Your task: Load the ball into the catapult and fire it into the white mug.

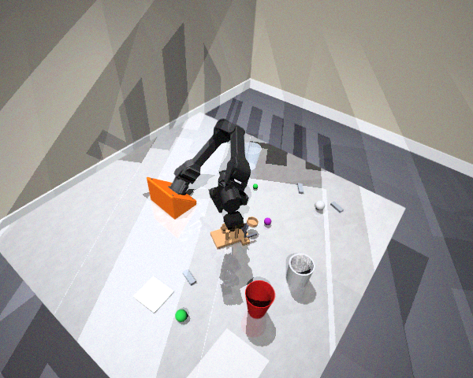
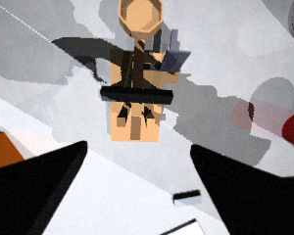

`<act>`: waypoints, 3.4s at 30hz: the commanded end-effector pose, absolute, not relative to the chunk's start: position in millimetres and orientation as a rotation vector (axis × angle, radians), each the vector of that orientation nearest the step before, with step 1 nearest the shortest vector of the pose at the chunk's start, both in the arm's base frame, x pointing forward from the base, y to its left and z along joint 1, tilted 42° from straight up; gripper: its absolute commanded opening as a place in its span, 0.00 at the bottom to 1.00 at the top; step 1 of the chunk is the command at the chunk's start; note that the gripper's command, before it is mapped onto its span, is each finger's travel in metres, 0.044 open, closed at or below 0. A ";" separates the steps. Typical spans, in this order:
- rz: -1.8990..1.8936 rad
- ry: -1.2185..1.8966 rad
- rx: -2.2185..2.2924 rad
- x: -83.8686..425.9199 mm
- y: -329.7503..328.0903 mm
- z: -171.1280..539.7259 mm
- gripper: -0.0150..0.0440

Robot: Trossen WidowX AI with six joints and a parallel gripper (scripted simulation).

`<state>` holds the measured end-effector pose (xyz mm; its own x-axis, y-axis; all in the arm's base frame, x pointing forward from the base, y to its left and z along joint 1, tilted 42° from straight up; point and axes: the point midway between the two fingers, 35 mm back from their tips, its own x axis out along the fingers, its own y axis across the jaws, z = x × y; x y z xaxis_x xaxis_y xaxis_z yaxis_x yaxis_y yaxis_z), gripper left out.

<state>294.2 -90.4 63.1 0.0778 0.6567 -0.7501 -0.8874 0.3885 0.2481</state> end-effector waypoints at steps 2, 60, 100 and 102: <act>1.183 0.923 -0.305 294.2 -90.4 63.1 1.00; -0.051 1.622 1.197 290.9 -95.9 68.7 1.00; -1.108 1.589 2.021 288.7 -99.2 72.2 1.00; -1.112 1.588 2.023 289.0 -98.0 70.7 1.00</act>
<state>289.2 -98.8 72.3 0.0732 0.6641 -0.7441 0.9354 -0.3045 -0.1797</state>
